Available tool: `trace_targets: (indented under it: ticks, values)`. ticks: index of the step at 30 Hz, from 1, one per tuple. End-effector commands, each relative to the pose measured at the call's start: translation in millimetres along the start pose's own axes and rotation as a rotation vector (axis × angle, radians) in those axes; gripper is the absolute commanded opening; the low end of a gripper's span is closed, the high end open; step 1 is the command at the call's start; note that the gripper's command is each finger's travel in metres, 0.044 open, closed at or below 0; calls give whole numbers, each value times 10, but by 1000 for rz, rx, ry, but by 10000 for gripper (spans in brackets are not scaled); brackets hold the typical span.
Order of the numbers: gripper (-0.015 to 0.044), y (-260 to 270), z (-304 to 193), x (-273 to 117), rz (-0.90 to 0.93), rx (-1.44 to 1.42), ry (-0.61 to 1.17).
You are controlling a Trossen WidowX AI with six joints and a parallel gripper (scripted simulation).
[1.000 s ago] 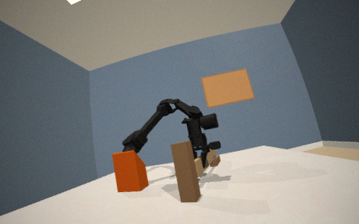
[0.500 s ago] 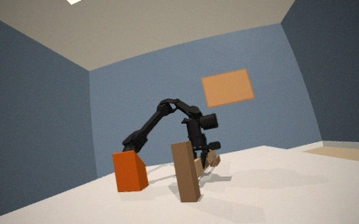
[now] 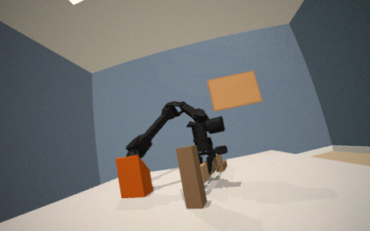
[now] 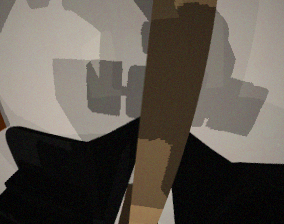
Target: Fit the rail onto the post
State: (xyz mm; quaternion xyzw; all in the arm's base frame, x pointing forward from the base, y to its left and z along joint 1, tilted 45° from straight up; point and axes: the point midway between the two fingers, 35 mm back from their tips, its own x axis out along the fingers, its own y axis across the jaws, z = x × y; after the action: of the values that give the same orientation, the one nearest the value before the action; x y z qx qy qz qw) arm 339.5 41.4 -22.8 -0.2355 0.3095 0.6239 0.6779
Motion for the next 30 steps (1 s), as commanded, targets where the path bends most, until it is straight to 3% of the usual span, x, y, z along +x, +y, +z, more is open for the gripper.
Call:
trace_targets:
  ticks: [1,30]
  values:
    - [0,-5,-29,-23,-4,3,-1]
    - [0,-4,-121,-8,-4,3,0]
